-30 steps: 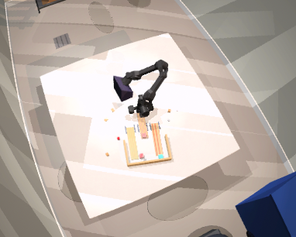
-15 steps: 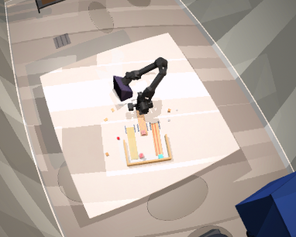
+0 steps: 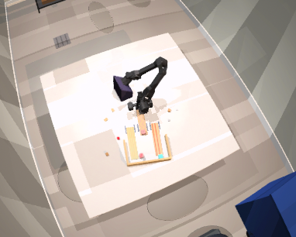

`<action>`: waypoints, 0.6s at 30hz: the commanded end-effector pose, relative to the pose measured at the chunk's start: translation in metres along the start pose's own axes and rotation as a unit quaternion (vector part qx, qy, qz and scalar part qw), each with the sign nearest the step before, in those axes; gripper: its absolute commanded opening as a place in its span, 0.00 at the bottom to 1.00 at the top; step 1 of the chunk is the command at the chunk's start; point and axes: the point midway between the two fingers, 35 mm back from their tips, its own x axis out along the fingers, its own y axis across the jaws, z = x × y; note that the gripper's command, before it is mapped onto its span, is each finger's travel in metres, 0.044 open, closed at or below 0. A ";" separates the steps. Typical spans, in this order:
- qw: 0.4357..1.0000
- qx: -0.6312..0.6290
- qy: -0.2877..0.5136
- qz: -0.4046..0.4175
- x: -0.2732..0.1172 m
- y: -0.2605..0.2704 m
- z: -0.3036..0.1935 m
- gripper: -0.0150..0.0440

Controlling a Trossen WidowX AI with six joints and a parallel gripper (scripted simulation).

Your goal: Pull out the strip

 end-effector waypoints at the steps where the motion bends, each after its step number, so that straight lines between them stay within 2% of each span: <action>1: 1.000 0.000 0.002 -0.002 -0.014 -0.001 0.002 0.25; 4: 1.000 0.002 0.009 -0.001 -0.039 0.000 0.003 0.25; 8: 1.000 0.002 0.009 -0.001 -0.041 0.000 0.002 0.25; 18: 1.000 0.013 0.008 -0.001 -0.040 -0.001 0.042 0.70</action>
